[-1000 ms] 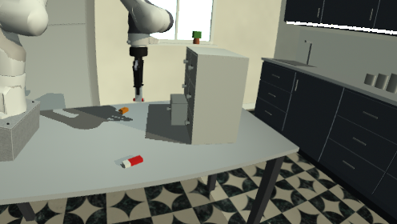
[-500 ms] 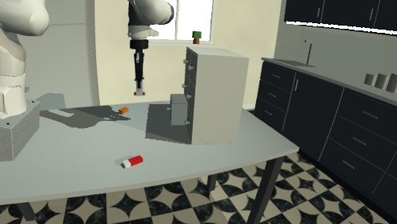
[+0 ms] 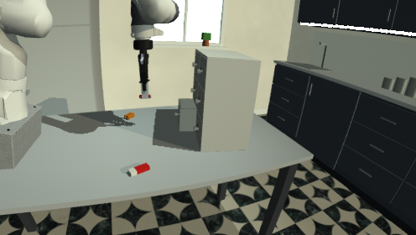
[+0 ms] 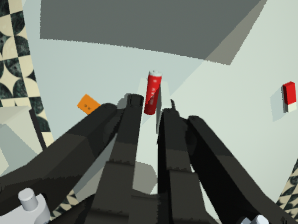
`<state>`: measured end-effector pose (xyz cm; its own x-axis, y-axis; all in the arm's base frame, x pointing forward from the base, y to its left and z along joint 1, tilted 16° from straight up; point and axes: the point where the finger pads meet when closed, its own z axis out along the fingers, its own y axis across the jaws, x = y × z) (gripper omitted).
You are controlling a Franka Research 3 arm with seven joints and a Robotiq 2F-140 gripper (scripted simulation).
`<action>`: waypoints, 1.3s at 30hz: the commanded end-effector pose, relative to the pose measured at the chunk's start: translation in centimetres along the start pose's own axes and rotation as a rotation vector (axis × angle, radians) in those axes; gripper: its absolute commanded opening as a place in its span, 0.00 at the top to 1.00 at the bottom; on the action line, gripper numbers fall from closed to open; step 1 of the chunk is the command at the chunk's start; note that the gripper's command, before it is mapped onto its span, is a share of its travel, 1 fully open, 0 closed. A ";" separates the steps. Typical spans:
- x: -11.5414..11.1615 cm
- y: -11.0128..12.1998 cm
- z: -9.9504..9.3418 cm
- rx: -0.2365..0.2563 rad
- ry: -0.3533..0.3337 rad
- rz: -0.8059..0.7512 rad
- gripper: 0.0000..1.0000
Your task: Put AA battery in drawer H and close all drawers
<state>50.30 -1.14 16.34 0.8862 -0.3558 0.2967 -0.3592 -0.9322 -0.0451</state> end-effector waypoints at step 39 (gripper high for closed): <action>-0.6 0.4 0.8 -0.012 0.478 0.000 0.94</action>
<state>49.19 -0.49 15.12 0.6886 -0.2829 0.6677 -0.3558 -0.9341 -0.0287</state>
